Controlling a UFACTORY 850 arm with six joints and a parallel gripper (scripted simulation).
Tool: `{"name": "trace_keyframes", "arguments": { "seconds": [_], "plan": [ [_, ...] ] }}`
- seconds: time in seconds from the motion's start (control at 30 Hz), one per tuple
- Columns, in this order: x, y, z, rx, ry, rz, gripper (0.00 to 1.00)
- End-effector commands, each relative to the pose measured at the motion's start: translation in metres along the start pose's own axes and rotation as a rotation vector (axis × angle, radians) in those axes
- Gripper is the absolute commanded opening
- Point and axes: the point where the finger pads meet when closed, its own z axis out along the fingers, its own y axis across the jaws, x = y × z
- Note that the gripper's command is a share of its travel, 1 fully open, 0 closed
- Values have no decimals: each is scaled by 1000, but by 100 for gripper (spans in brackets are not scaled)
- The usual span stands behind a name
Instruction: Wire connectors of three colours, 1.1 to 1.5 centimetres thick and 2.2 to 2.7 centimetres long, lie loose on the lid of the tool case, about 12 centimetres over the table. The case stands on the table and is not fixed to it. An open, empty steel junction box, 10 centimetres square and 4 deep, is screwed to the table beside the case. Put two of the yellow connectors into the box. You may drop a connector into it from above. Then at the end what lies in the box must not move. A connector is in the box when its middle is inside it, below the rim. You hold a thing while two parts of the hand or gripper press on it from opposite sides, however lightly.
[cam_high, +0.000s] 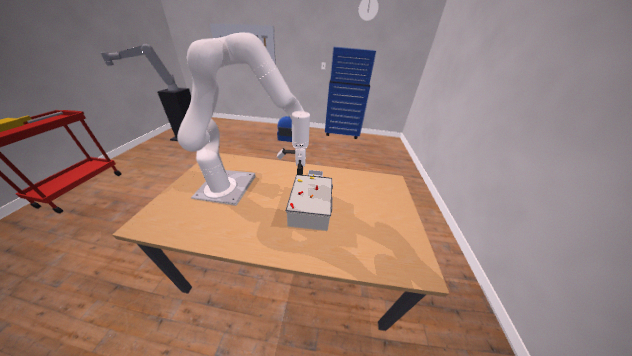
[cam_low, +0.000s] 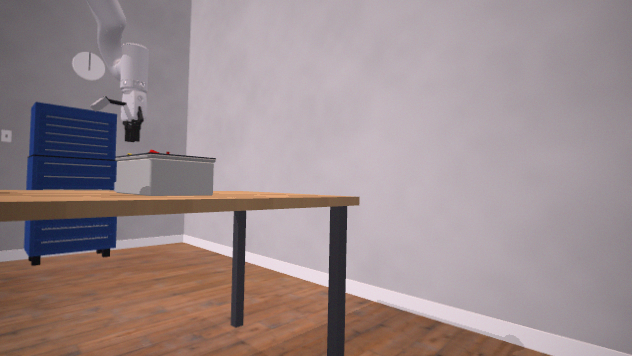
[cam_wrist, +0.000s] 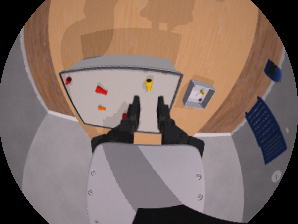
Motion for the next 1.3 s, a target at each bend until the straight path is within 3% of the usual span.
{"name": "trace_keyframes", "arguments": {
  "seconds": [0.0, 0.23, 1.27],
  "plan": [
    [0, -1, 0, -6, -1, -5, 29],
    [0, -1, 39, -6, -1, -5, 29],
    [-1, -1, 41, -6, -1, -5, 29]
  ]
}}
